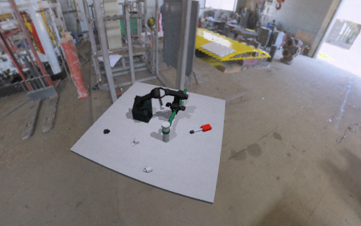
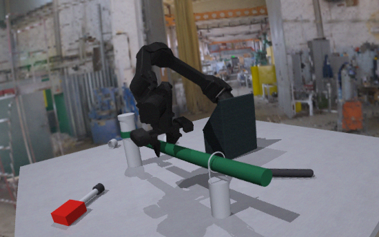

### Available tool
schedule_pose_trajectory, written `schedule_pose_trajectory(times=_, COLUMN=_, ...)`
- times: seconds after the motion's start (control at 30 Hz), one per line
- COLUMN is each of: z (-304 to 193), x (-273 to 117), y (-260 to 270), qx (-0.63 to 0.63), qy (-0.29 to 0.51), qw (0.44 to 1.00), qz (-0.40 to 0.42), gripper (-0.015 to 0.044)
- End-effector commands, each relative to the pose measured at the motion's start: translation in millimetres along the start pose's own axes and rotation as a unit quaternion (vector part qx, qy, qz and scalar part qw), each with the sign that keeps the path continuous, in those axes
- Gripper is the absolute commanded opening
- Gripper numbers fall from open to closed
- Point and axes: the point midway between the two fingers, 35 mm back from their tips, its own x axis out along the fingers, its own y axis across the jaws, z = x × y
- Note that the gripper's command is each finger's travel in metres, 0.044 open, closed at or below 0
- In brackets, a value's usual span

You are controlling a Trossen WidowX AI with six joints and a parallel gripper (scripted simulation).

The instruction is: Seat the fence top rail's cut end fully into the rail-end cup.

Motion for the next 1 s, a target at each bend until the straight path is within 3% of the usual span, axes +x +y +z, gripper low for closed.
schedule_pose_trajectory(times=0.0, z=6.9, x=-6.4, y=4.0, qx=0.004, qy=-0.010, qw=1.000, qz=0.008, gripper=0.0000)
schedule_pose_trajectory(times=0.97, z=9.1, x=-8.6, y=7.7, qx=0.001, qy=-0.004, qw=1.000, qz=0.001, gripper=0.0000)
